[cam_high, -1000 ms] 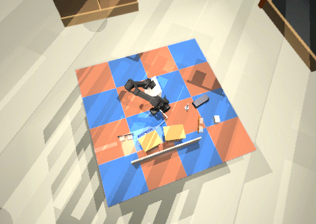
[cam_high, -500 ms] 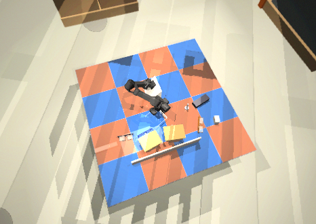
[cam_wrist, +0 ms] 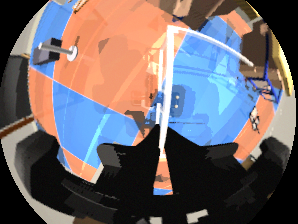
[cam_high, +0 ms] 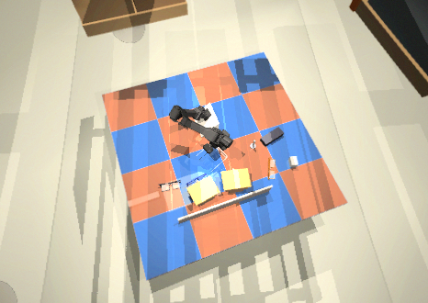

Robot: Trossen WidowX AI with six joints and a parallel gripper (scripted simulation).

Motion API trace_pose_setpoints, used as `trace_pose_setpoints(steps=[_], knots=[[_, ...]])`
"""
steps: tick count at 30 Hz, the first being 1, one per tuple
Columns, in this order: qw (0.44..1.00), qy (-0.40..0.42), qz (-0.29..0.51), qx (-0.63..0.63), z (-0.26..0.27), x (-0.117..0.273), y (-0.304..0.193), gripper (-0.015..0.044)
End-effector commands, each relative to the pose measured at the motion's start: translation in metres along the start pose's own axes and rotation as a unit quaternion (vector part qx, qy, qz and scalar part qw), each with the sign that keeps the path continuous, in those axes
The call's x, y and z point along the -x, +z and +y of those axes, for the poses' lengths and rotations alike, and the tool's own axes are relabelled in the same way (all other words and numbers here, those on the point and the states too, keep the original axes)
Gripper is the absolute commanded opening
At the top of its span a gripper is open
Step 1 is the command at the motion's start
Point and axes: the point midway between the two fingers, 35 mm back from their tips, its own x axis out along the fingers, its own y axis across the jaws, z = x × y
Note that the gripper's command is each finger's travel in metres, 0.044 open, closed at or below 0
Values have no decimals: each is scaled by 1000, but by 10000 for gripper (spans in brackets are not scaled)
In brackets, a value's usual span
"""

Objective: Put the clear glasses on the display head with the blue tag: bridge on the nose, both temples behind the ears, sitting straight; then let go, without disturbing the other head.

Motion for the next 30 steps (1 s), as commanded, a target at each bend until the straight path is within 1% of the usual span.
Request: trace_pose_setpoints(steps=[1,7,14,22,30], knots=[[1000,1,-2,-3,0,29,1,0],[1000,-1,-1,-3,-2,54,0,0],[1000,-3,-8,9,-4,57,-1,0],[994,-18,-54,98,-15,78,-12,0],[975,-42,-100,192,-25,97,-26,0]])
